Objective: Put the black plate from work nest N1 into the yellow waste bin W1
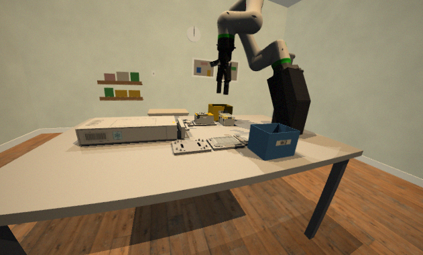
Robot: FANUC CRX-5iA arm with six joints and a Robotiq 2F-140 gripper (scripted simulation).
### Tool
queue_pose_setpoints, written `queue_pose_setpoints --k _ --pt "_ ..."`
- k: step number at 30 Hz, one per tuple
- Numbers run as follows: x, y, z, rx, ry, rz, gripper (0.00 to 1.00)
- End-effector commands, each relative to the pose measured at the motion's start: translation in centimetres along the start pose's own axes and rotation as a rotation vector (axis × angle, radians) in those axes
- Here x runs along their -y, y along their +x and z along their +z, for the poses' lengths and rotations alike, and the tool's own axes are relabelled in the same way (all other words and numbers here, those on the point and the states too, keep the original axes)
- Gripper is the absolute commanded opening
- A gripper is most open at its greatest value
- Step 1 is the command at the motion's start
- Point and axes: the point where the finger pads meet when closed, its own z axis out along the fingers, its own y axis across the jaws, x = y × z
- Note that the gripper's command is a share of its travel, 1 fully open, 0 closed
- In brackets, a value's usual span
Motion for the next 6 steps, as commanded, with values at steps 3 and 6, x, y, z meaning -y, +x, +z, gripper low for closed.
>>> queue_pose_setpoints --k 3,6 --pt "0.02 0.06 -0.06 -0.001 0.0 0.0 0.7" --pt "0.02 0.06 -0.06 -0.001 0.0 0.0 0.7"
